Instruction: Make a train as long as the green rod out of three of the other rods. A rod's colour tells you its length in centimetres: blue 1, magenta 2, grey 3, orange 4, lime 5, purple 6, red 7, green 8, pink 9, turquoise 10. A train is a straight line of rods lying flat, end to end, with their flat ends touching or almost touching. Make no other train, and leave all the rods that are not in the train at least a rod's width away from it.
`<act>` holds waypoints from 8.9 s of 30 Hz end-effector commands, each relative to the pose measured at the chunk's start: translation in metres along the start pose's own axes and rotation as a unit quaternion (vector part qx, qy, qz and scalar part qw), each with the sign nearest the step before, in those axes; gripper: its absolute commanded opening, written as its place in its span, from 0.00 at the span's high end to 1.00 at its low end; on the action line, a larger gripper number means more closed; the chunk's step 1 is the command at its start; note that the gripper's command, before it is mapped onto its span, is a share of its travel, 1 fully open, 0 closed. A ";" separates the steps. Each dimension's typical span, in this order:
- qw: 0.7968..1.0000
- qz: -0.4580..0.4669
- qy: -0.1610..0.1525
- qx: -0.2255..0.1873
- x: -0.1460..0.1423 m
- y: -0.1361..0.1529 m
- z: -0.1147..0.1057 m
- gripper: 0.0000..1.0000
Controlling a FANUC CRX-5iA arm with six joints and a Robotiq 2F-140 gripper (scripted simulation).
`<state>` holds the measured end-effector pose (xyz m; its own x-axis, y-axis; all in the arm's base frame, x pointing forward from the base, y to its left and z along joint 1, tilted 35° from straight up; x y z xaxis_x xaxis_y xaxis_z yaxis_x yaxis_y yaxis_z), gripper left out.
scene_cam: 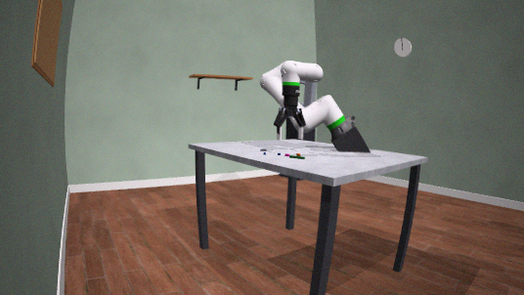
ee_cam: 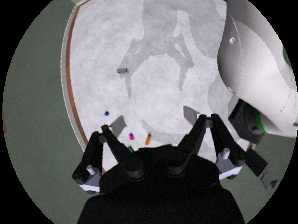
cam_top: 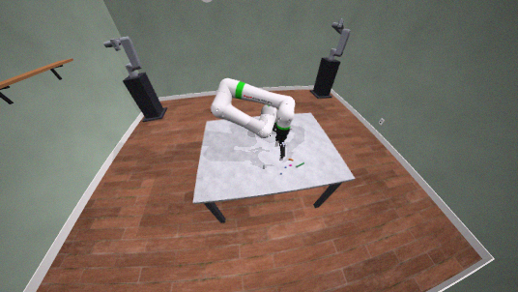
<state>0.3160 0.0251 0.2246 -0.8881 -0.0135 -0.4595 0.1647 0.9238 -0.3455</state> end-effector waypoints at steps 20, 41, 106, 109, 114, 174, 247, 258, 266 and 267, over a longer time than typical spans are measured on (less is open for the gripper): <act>1.000 0.000 0.000 0.000 0.000 0.000 0.000 0.00; 1.000 0.000 0.000 0.000 0.000 0.000 0.000 0.00; 0.915 -0.402 0.000 0.000 -0.152 0.008 -0.023 0.85; 0.915 -0.402 0.000 0.000 -0.152 0.008 -0.023 0.85; 0.915 -0.402 0.000 0.000 -0.152 0.008 -0.023 0.85; 0.915 -0.402 0.000 0.000 -0.153 0.008 0.019 0.85; 0.915 -0.402 0.000 0.000 -0.153 0.008 0.038 0.85; 0.915 -0.402 0.000 0.000 -0.153 0.008 0.045 0.85; 0.915 -0.402 0.000 0.000 -0.153 0.008 0.046 0.85; 0.915 -0.402 0.000 0.000 -0.153 0.008 0.046 0.85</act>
<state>0.4730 0.0171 0.2547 -0.7218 -0.6898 -0.0560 -0.5430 0.6147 -0.5721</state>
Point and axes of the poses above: the point where the finger pads meet when closed, its own z axis out along the fingers, its own x axis across the jaws, y = z × x, the point moved 8 cm from there along -z, back along the fingers, and after that the axes turned 7 degrees about z, right-handed, at the moved point
